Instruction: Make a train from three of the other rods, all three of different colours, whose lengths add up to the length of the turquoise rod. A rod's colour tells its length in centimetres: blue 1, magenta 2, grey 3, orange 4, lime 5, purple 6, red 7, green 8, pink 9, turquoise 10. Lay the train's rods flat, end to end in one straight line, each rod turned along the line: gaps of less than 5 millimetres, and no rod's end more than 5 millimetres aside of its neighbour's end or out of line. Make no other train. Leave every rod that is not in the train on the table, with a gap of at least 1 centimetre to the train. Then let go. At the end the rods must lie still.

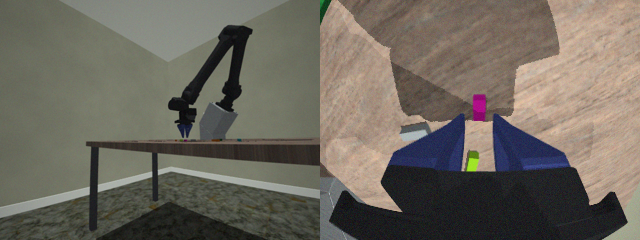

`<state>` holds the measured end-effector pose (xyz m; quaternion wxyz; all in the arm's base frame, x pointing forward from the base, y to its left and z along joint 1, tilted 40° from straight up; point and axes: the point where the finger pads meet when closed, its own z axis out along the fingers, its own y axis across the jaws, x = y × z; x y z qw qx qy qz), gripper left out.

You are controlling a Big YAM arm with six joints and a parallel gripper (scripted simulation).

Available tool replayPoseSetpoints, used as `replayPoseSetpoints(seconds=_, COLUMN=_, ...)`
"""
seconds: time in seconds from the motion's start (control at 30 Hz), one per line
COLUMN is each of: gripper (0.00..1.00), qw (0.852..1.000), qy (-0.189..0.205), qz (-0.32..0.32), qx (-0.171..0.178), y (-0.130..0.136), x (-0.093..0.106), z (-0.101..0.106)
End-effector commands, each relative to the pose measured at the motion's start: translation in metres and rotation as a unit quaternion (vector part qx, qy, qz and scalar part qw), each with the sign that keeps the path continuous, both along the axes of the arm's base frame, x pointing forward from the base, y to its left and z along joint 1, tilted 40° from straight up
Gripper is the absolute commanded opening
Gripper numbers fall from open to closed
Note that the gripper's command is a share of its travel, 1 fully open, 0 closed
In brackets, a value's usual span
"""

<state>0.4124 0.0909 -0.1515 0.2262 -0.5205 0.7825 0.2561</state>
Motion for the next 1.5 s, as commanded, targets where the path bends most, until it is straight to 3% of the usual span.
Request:
replayPoseSetpoints(seconds=0.0, gripper=0.23, qw=1.000, qy=-0.006, qz=0.008, qx=-0.001, y=0.0048, x=0.0016, z=-0.0018)
replayPoseSetpoints(seconds=1.47, gripper=0.23, qw=1.000, qy=-0.008, qz=0.002, qx=-0.001, y=-0.0036, x=0.0035, z=-0.0030)
